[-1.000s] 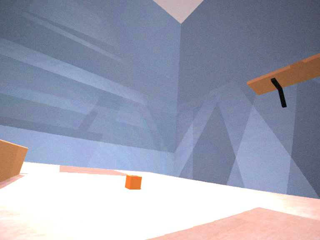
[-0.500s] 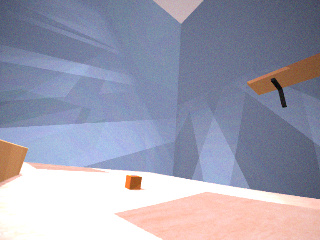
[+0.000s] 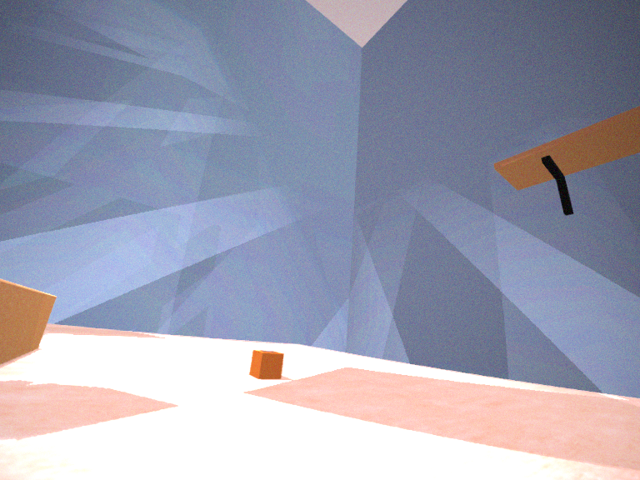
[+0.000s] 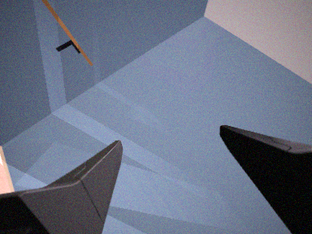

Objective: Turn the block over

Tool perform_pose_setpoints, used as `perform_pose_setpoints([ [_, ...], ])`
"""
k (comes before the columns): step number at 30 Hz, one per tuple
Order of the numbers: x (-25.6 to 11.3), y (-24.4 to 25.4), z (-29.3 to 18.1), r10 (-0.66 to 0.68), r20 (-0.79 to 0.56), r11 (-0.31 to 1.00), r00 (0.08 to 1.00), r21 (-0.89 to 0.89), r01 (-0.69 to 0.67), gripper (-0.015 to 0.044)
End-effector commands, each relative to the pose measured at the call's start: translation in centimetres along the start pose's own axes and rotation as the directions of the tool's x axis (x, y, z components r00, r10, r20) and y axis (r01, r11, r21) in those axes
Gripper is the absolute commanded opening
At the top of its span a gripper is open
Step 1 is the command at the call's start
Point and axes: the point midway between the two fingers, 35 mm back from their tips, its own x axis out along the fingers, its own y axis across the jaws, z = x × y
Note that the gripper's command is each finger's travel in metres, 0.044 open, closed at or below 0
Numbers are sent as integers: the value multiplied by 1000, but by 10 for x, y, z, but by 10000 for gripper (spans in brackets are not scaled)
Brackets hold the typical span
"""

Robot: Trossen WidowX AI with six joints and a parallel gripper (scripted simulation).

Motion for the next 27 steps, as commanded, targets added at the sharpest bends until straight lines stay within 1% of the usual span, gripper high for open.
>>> perform_pose_setpoints([
  [1,36,55,30,152,42,988,987,16,-153,440],
  [4,57,97,48,260,62,964,964,32,-262,440],
  [6,61,104,51,273,61,962,960,14,-274,440],
  [9,76,139,64,336,62,942,940,-48,-333,440],
  [15,92,205,85,495,70,868,866,-12,-496,440],
  [21,98,306,105,712,47,698,701,61,-713,440],
  [24,93,356,110,803,20,591,596,109,-799,440],
  [27,82,407,112,881,-18,469,473,168,-867,440],
])
